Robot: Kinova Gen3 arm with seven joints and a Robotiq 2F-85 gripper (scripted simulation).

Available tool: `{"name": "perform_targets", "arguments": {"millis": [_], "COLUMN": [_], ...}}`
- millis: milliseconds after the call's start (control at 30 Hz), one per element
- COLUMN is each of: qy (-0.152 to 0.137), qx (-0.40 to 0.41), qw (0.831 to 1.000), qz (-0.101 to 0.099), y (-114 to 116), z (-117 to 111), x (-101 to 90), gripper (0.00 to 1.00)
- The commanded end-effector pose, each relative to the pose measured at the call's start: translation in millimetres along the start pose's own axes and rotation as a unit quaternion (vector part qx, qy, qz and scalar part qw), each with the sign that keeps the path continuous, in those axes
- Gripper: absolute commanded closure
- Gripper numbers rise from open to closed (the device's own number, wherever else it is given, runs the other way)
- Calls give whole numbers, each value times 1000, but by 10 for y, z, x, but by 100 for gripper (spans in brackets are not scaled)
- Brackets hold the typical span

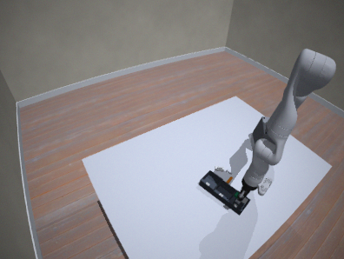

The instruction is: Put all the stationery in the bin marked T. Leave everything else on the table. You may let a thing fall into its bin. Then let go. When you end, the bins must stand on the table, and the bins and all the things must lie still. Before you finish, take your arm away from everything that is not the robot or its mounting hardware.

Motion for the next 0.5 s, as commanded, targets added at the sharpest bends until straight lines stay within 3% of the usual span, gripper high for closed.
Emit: {"name": "perform_targets", "arguments": {"millis": [0, 467], "qy": [-1, -1], "qx": [0, 0], "qw": [1000, 1000], "qz": [-4, -4], "y": [-19, -28], "z": [7, 8], "x": [78, 262], "gripper": [81, 81]}}
Point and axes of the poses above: the point where the finger pads meet when closed, its own x axis out along the fingers, its own y axis across the jaws, z = x × y, the point moved 9 cm from there along -x, back along the fingers, and after that the axes turned 9 degrees about x, right-handed, at the moved point
